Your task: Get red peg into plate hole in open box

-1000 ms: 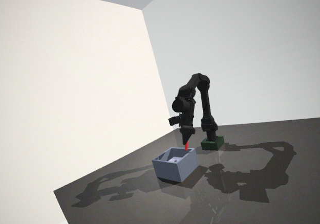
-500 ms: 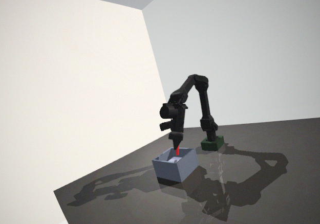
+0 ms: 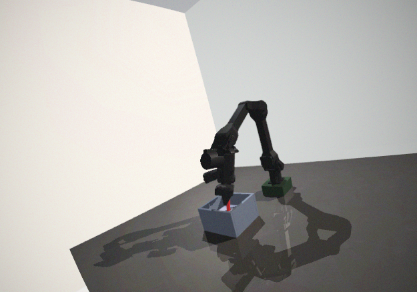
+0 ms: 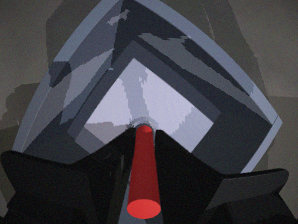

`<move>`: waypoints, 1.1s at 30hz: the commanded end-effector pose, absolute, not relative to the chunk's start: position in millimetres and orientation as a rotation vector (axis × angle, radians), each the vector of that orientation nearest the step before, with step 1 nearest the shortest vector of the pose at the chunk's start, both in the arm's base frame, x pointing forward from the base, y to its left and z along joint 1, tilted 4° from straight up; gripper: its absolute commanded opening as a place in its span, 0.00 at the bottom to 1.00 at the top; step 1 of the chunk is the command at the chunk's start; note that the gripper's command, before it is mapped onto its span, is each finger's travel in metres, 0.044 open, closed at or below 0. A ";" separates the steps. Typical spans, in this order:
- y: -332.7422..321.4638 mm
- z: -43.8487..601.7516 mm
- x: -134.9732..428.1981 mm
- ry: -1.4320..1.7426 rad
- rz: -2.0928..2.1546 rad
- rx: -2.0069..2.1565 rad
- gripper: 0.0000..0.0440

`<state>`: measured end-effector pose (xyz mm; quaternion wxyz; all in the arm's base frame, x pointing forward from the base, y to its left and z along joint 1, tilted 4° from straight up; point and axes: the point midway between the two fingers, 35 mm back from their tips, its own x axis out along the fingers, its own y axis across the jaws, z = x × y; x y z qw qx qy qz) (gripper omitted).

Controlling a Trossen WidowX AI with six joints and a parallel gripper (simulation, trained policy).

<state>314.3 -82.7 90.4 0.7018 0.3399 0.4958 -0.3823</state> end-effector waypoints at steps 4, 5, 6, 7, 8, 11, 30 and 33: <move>-88.8 76.9 317.6 1.157 -0.849 0.722 0.34; -89.9 76.7 319.5 1.160 -0.849 0.717 0.35; -91.4 77.0 321.8 1.161 -0.848 0.713 0.37; -92.9 77.5 324.3 1.160 -0.847 0.709 0.39; -94.4 78.0 326.7 1.160 -0.846 0.705 0.40; -98.7 79.1 333.7 1.160 -0.840 0.695 0.47; -132.3 103.8 376.9 1.038 -0.819 0.665 1.00; -137.8 109.2 383.7 1.008 -0.819 0.661 1.00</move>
